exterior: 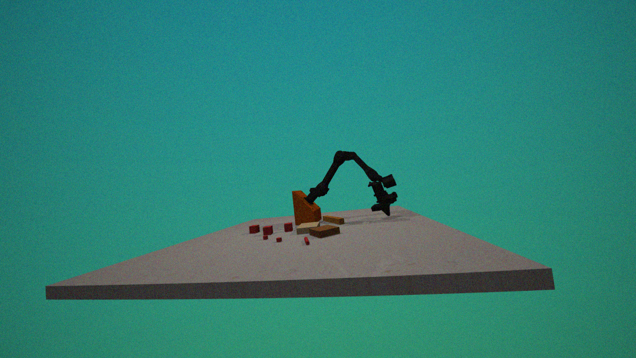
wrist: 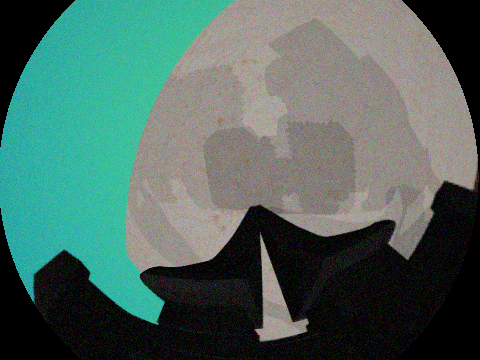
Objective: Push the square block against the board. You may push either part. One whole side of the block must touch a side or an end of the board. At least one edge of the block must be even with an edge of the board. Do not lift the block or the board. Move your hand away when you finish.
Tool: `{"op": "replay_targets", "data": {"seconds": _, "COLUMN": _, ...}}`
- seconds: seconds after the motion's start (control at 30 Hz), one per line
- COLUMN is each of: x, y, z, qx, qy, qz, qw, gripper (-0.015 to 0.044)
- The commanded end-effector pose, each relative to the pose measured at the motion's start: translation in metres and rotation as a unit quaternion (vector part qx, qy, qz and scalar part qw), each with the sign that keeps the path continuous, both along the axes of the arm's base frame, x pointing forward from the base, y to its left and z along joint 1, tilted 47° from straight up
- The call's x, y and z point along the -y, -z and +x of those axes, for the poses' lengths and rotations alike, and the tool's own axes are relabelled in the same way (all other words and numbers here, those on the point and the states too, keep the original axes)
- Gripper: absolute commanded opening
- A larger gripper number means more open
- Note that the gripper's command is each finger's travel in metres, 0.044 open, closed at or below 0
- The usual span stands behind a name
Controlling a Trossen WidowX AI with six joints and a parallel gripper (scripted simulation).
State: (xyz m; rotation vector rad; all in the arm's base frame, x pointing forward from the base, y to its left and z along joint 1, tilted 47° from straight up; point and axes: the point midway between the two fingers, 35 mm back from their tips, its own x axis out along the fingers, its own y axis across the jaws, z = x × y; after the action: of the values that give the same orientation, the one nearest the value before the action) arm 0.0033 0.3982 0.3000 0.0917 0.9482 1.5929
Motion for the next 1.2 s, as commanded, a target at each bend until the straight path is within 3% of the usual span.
{"op": "replay_targets", "data": {"seconds": 0.0, "x": 0.004, "y": -0.001, "z": 0.027, "qx": 0.016, "qy": 0.028, "qz": 0.008, "qw": 0.999, "gripper": 0.0000}}
{"op": "replay_targets", "data": {"seconds": 0.47, "x": 0.043, "y": 0.081, "z": 0.145, "qx": 0.204, "qy": -0.008, "qz": -0.052, "qw": 0.978, "gripper": 0.0000}}
{"op": "replay_targets", "data": {"seconds": 0.83, "x": 0.137, "y": 0.167, "z": 0.229, "qx": 0.313, "qy": -0.105, "qz": -0.091, "qw": 0.940, "gripper": 0.0000}}
{"op": "replay_targets", "data": {"seconds": 1.17, "x": 0.225, "y": 0.215, "z": 0.254, "qx": 0.377, "qy": -0.159, "qz": -0.054, "qw": 0.911, "gripper": 0.0000}}
